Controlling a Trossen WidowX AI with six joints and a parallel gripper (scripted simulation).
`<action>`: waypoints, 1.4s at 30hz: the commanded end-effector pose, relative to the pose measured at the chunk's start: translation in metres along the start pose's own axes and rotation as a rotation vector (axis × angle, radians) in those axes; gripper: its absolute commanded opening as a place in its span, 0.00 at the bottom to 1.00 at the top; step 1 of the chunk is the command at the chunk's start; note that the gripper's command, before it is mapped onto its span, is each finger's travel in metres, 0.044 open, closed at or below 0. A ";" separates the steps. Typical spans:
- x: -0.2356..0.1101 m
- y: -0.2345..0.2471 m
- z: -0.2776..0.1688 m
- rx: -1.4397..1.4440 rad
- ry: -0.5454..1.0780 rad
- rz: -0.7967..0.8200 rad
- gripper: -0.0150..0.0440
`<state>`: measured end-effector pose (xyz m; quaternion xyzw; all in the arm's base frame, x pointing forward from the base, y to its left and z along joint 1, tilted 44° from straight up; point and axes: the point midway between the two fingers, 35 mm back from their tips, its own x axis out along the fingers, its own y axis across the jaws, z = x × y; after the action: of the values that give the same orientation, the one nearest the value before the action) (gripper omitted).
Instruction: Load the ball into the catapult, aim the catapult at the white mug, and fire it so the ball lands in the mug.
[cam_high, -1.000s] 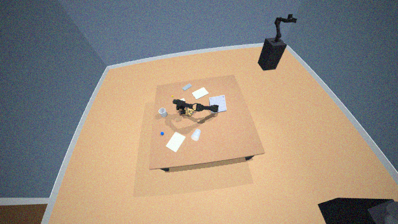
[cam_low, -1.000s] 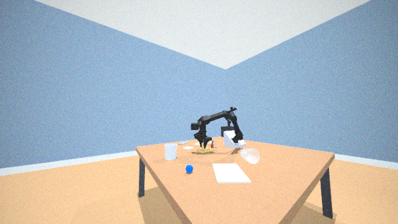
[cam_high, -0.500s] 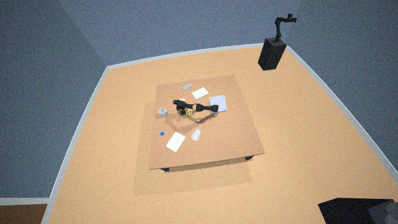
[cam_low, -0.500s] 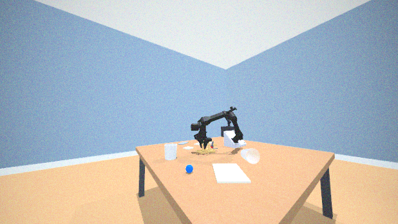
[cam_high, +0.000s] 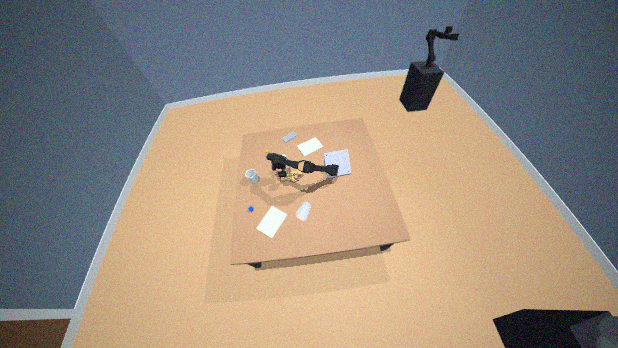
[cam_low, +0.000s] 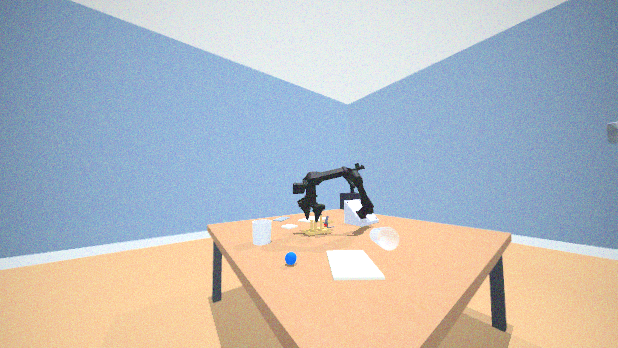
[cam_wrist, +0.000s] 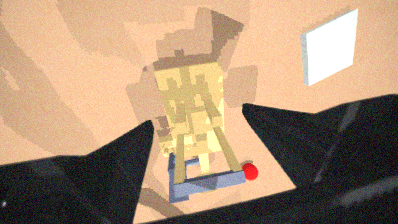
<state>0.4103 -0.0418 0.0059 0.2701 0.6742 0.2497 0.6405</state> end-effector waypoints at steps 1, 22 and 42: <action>-0.047 -0.001 0.000 -0.008 -0.020 -0.010 1.00; -0.014 -0.001 -0.004 0.007 -0.019 -0.003 1.00; 0.018 -0.001 -0.002 0.007 -0.019 -0.002 1.00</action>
<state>0.4100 -0.0362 -0.0024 0.2700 0.6659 0.2437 0.6514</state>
